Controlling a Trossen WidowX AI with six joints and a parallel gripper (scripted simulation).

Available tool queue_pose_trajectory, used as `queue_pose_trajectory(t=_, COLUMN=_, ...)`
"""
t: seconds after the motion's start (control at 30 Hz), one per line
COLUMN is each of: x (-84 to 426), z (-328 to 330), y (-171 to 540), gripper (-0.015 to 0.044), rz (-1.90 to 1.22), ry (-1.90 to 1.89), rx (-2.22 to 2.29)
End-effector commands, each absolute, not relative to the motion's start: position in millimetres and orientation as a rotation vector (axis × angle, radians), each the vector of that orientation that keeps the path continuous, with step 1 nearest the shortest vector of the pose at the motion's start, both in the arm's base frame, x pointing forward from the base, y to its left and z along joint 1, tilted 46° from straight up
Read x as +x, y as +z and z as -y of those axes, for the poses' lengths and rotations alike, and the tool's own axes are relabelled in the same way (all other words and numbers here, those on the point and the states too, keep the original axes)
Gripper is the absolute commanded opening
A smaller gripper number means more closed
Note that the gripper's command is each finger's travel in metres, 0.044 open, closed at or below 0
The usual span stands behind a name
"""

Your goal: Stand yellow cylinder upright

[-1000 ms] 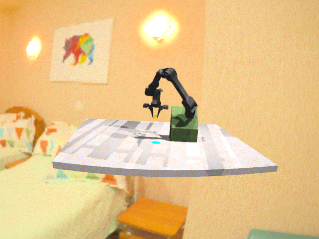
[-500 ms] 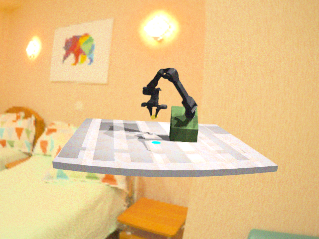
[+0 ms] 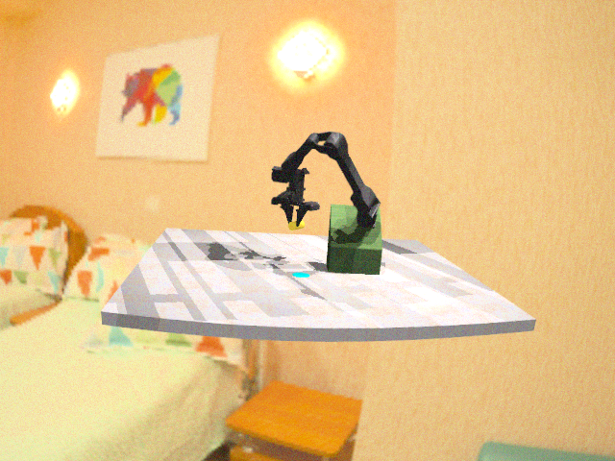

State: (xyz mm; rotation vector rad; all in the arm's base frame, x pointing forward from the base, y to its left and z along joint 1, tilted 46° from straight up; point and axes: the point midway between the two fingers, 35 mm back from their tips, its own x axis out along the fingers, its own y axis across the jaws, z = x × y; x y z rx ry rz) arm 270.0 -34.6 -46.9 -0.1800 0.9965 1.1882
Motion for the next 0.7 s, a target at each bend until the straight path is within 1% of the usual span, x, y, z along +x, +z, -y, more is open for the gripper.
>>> queue_pose_trajectory(t=0.0, x=271, z=30, y=-40, gripper=0.0105, rz=-1.028, ry=1.156, rx=-0.132)
queue_pose_trajectory(t=0.67, x=276, z=4, y=-8, gripper=0.0105, rz=-1.204, ry=0.966, rx=0.123)
